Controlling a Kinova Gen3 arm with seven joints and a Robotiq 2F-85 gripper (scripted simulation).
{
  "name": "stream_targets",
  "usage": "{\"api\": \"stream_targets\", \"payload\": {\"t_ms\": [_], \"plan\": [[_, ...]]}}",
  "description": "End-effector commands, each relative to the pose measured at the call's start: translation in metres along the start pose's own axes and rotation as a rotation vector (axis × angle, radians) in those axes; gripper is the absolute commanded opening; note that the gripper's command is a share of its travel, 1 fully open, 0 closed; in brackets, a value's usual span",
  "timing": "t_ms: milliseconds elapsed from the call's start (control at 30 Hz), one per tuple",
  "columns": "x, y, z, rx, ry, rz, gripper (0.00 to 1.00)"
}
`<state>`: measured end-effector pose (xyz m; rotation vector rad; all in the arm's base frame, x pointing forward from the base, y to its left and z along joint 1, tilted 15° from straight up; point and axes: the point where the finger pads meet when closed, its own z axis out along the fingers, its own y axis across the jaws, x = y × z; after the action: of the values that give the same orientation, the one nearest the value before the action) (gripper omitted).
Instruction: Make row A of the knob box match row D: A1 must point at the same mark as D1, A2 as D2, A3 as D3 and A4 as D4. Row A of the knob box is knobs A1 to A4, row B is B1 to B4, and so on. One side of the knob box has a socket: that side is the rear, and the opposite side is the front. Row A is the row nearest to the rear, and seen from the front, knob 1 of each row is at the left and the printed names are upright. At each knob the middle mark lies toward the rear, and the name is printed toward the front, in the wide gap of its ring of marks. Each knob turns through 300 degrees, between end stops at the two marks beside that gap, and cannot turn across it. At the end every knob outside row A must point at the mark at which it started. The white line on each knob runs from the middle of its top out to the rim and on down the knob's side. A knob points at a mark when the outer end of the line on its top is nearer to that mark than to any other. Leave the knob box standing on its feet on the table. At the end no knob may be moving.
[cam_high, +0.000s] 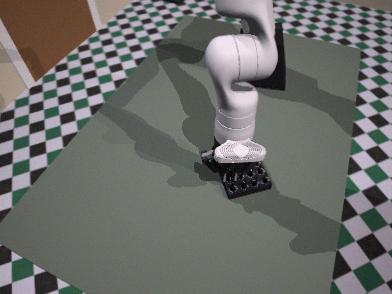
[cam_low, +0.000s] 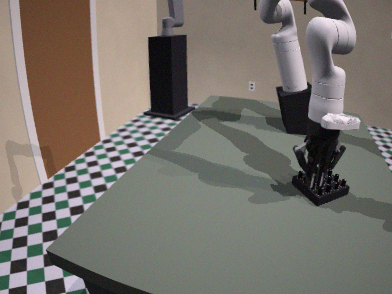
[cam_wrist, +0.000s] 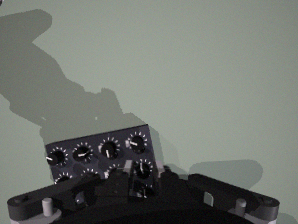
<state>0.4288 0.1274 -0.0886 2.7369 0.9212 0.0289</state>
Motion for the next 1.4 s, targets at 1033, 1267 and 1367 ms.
{"api": "stream_targets", "payload": {"t_ms": [1033, 1267, 1367], "plan": [[0.0005, -0.0003, -0.0005, 0.000, 0.001, -0.001, 0.08], [0.0005, -0.0003, -0.0005, 0.000, 0.001, -0.027, 0.08], [0.0005, -0.0003, -0.0005, 0.000, 0.001, -0.075, 0.08]]}}
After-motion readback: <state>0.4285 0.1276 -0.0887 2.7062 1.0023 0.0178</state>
